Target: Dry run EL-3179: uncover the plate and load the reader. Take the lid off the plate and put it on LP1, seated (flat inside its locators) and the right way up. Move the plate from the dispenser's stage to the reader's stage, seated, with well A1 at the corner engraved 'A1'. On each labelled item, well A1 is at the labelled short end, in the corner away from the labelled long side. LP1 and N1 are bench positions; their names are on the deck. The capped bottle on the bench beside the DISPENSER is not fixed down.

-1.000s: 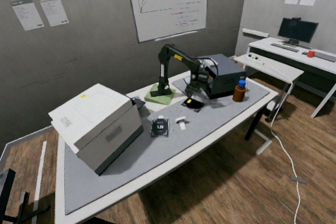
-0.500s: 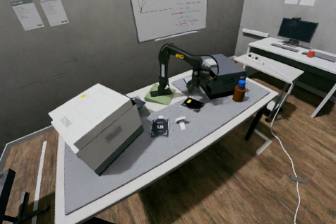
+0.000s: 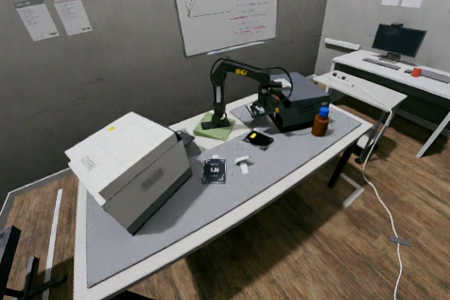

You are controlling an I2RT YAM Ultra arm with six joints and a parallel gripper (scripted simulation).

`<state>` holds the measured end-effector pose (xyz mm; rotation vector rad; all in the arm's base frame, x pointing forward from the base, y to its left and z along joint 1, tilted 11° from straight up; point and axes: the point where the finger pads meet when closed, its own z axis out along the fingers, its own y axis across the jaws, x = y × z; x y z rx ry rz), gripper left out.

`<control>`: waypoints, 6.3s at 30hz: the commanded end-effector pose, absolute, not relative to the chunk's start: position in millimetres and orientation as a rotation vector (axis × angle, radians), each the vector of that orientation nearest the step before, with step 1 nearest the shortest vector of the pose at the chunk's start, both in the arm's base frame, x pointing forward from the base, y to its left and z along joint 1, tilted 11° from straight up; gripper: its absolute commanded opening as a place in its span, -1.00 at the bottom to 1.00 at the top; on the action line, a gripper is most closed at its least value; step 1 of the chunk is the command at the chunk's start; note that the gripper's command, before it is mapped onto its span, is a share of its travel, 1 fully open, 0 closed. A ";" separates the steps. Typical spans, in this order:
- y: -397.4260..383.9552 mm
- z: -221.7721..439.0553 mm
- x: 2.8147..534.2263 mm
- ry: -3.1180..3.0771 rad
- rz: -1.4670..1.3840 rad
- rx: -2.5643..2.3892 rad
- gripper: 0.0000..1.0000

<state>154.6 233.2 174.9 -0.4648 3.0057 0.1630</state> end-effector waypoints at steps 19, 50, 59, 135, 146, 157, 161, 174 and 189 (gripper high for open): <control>254.5 217.0 87.0 2.996 0.246 -0.072 1.00; 255.5 228.0 19.6 3.011 0.259 0.203 1.00; 256.2 227.1 23.0 3.000 0.295 0.225 1.00; 270.1 140.0 30.7 3.011 0.259 0.203 1.00; 268.2 131.3 34.0 3.003 0.242 0.200 1.00; 267.3 121.8 34.3 3.007 0.207 0.198 1.00; 272.3 127.6 35.4 3.003 0.259 0.205 1.00; 271.7 130.2 31.9 3.011 0.259 0.203 0.94; 271.7 130.2 31.9 3.011 0.259 0.203 0.76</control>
